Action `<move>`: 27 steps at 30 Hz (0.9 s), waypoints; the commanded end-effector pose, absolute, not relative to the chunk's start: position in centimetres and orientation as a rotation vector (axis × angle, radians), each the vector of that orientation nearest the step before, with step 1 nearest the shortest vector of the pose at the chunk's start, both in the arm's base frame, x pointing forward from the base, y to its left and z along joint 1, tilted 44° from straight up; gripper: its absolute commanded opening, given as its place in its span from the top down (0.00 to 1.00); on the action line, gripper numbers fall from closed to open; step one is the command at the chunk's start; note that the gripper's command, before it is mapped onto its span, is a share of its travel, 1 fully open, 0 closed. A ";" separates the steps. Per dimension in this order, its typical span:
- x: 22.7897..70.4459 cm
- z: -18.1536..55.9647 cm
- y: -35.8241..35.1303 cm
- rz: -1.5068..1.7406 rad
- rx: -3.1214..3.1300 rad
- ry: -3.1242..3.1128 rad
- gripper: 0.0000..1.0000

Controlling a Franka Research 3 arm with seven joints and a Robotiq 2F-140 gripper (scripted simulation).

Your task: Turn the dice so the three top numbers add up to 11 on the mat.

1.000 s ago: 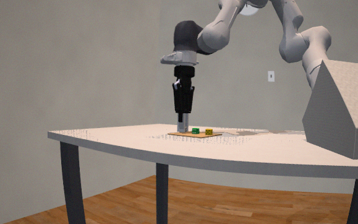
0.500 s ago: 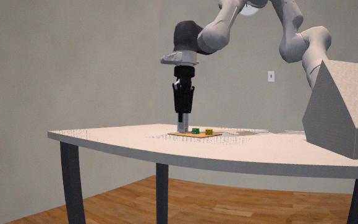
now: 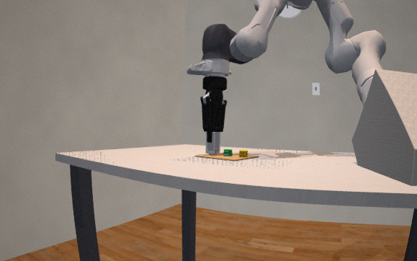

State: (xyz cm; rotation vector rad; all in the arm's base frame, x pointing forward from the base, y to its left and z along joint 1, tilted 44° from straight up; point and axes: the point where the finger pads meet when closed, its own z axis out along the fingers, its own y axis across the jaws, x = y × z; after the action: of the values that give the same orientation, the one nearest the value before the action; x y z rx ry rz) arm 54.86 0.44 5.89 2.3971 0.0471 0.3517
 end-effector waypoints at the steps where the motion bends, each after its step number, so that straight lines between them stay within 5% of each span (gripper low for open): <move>1: 54.9 5.8 0.3 0.350 2.396 0.052 0.81; 27: 53.8 8.8 3.1 0.350 2.396 0.052 0.79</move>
State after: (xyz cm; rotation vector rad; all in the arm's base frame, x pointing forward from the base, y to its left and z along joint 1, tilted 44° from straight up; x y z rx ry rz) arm 54.52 2.54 7.80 2.4048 0.0566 0.3660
